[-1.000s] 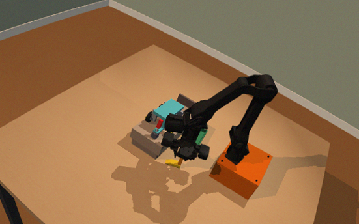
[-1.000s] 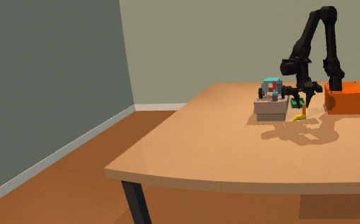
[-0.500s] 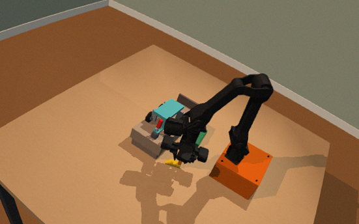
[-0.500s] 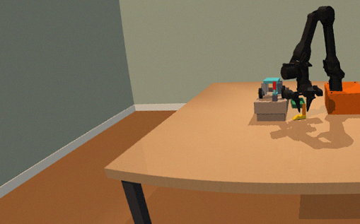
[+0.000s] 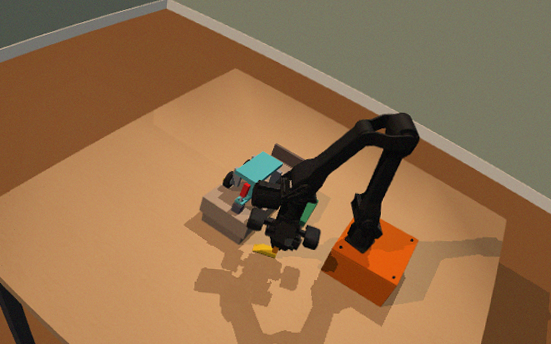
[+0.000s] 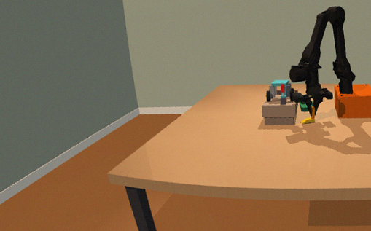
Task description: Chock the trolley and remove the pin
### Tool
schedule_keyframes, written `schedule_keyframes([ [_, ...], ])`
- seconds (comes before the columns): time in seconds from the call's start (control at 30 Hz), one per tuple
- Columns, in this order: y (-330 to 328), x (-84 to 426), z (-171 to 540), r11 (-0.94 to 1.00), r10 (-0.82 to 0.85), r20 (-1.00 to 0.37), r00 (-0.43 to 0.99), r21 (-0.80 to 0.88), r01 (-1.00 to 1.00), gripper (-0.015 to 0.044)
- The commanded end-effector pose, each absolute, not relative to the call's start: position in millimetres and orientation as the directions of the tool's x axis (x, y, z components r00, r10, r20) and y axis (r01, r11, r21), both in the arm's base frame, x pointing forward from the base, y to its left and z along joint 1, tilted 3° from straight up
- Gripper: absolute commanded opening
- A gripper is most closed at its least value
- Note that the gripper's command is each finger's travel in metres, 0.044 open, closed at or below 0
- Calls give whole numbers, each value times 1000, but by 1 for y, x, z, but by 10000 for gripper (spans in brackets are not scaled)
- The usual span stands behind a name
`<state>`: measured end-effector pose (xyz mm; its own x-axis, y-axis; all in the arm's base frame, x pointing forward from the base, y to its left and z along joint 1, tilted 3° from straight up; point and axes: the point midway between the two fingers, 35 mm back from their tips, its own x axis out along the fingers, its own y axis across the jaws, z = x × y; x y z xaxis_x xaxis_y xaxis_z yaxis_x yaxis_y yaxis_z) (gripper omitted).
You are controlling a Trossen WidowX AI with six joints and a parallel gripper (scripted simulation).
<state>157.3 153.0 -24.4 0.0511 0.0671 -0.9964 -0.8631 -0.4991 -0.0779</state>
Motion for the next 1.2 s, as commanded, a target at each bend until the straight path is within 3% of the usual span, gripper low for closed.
schedule_keyframes([
  [0.0, 153, 158, -24, -499, 68, -996, 53, -80, -863, 12],
  [1.17, 141, 147, 75, -498, 64, -997, 44, -70, -865, 0],
])
